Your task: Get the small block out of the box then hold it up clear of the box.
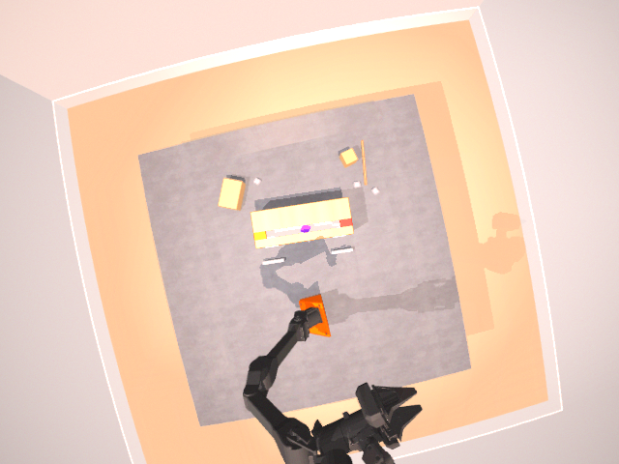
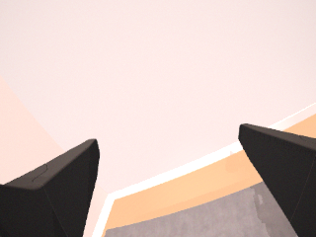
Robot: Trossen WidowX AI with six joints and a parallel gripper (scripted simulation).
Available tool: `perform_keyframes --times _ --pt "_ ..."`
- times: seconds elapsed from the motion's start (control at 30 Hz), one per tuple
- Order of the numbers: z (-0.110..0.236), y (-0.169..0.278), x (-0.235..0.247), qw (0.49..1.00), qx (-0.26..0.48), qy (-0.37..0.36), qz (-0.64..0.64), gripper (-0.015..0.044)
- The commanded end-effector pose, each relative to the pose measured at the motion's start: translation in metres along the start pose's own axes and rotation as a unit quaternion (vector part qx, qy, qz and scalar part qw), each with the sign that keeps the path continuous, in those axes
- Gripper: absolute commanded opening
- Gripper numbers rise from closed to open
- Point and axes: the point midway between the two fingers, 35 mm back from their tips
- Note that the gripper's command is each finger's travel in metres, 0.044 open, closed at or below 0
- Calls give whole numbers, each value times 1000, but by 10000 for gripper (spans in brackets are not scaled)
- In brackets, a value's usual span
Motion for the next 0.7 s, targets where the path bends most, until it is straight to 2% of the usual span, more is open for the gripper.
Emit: perform_keyframes --times 0.0,0.3,0.67 --pt "-39 57 31 982 95 -34 161 400" --pt "-74 140 68 900 202 -113 371 400" --pt "-91 247 103 722 294 -244 577 400"
Point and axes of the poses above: the point midway between the two fingers, 35 mm back from their tips, its own z axis back along the fingers, its own x axis across the jaws, y = z × x, and after that the axes turned 3 degrees about z, right-handed
